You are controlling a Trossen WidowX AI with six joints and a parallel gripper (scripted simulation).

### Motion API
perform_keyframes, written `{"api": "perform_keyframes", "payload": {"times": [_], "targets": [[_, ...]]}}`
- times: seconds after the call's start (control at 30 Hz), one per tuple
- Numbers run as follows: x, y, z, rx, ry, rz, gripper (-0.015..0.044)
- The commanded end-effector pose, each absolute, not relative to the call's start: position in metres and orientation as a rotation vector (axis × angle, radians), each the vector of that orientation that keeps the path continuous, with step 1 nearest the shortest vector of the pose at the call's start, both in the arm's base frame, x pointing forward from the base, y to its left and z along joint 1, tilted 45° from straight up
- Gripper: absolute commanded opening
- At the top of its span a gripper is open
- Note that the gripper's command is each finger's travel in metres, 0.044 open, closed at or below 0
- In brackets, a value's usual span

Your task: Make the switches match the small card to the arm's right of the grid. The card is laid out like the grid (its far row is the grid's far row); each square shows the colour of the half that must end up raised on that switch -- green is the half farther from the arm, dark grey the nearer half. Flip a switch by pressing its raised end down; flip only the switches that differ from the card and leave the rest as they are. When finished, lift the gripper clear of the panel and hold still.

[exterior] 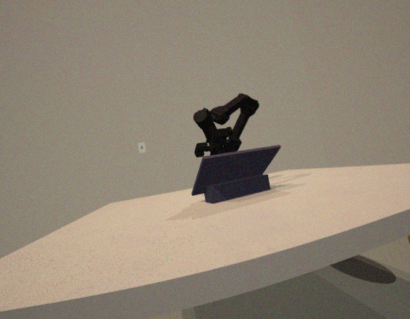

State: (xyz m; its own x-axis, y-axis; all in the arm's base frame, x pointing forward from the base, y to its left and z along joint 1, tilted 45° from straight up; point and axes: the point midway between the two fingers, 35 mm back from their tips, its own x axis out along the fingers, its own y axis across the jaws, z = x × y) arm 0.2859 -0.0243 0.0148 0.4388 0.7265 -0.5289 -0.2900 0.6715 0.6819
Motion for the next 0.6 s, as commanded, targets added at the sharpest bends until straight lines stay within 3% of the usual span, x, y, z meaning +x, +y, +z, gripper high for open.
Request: {"api": "perform_keyframes", "payload": {"times": [0.0,0.57], "targets": [[0.289,-0.018,0.01,0.551,0.917,0.671,0.0],[0.295,-0.008,0.003,0.55,0.917,0.67,0.0]]}}
